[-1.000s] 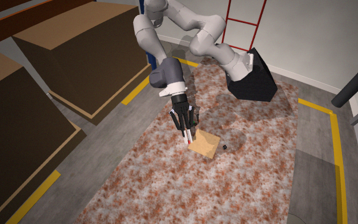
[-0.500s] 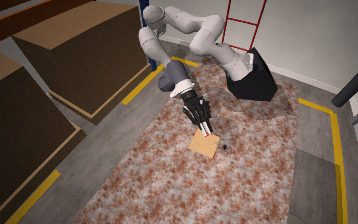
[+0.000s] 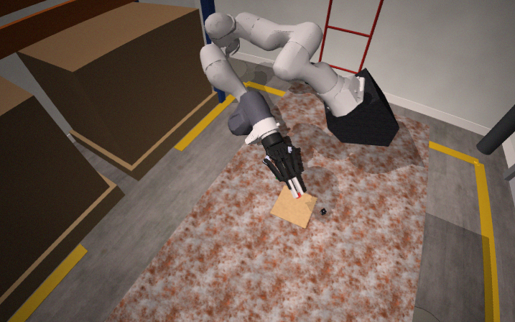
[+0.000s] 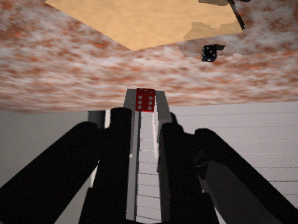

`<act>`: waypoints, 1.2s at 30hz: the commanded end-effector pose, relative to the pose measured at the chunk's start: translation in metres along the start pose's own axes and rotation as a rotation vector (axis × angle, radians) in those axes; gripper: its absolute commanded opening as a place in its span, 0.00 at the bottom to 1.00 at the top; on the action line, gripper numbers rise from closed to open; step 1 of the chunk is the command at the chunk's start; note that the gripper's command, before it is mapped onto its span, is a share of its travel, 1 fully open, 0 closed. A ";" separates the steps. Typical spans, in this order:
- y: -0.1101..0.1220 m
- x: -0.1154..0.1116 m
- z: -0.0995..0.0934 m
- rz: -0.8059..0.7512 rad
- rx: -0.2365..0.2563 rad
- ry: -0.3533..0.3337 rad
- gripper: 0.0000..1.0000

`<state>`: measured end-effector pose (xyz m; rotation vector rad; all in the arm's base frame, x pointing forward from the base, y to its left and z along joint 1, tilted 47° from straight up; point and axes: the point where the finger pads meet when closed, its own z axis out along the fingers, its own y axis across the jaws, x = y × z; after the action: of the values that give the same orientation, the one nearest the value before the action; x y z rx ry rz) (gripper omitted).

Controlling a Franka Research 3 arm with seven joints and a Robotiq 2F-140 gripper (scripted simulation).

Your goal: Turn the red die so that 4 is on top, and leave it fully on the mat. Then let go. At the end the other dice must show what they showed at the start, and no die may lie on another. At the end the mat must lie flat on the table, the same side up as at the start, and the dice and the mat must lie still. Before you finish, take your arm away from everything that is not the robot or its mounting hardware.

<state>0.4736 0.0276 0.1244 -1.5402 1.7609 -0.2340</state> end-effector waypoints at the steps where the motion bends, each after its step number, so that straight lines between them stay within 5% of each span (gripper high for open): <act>1: 0.000 0.008 0.004 -0.013 0.000 -0.002 0.07; 13: 0.000 0.046 0.025 -0.013 0.000 -0.002 0.07; 36: 0.000 0.052 0.028 -0.013 0.000 -0.002 0.07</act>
<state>0.4940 -0.0110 0.0836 -1.5476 1.7549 -0.2415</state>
